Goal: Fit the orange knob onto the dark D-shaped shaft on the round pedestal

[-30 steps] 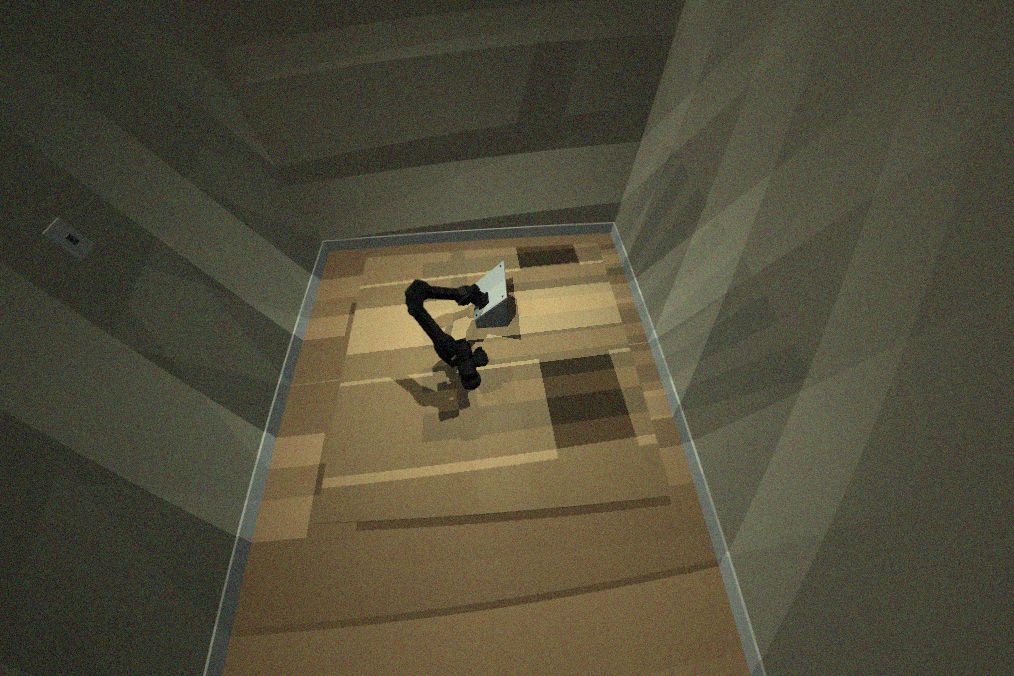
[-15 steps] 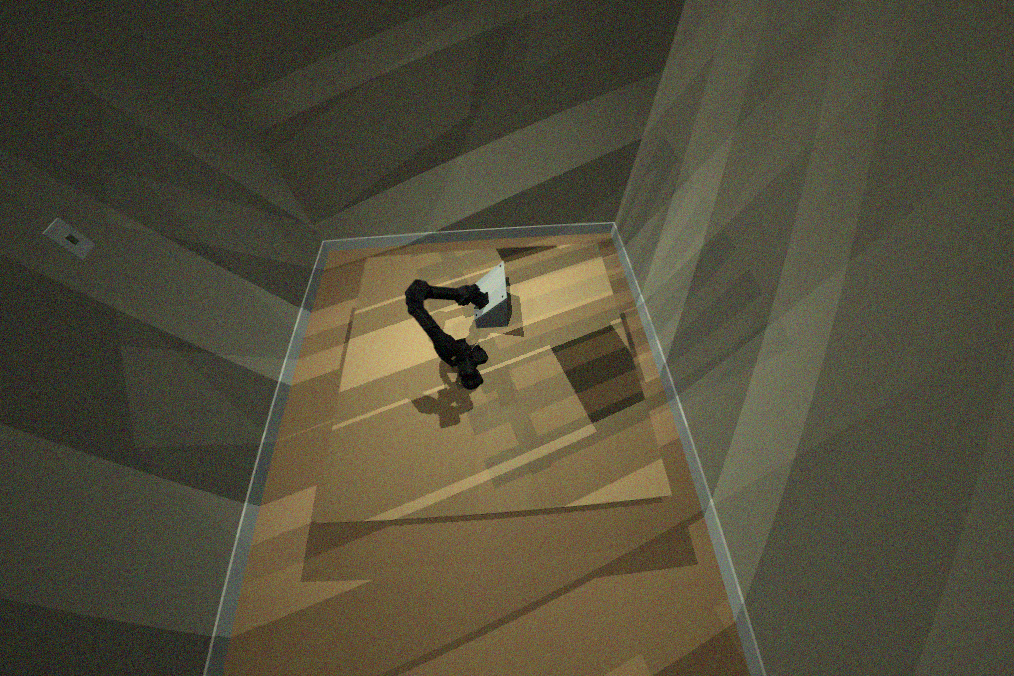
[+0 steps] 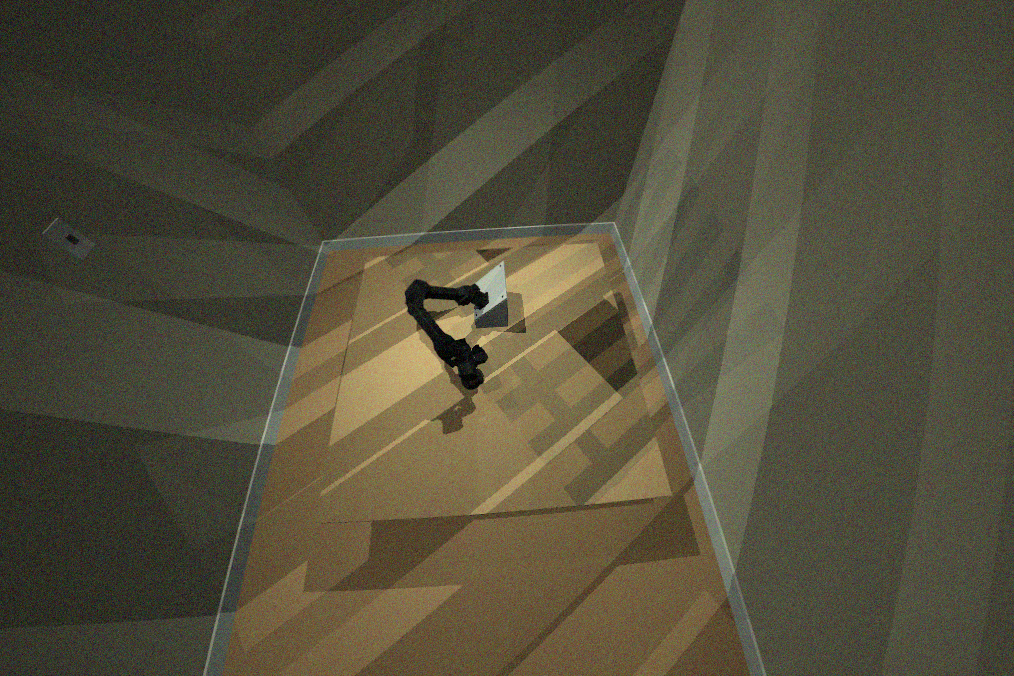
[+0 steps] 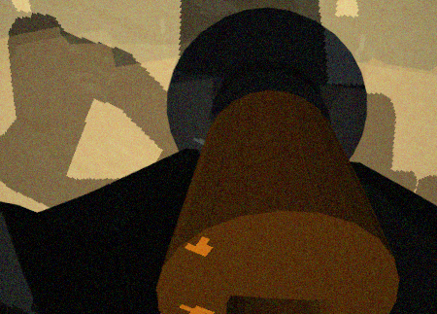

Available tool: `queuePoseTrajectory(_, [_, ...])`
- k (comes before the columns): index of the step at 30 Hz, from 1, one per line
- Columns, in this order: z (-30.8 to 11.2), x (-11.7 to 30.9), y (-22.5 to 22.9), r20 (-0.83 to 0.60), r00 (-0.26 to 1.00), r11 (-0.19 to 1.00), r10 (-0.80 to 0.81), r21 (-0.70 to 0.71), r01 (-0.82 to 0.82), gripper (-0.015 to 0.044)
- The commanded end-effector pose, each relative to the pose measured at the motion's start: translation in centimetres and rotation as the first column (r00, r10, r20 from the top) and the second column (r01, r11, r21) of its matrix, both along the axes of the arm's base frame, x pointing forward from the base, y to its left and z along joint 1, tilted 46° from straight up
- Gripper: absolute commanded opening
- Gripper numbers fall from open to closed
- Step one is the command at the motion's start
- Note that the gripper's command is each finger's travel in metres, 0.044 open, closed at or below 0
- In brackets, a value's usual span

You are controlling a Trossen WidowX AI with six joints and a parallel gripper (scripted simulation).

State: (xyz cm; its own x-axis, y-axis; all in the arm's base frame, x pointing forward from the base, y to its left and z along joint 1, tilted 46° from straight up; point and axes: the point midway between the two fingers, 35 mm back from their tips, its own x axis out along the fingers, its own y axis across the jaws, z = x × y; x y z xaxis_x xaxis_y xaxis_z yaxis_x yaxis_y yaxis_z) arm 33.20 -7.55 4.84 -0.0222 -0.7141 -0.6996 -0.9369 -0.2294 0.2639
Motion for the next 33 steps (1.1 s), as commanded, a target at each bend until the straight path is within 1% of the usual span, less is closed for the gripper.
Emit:
queuePoseTrajectory(1, [-0.07,0.03,-0.10,-0.002,1.000,1.000,0.004,0.001,-0.004,0.0000])
queuePoseTrajectory(33, [-0.70,-0.01,-0.84,0.002,1.000,1.000,0.000,0.000,0.000,0.0000])
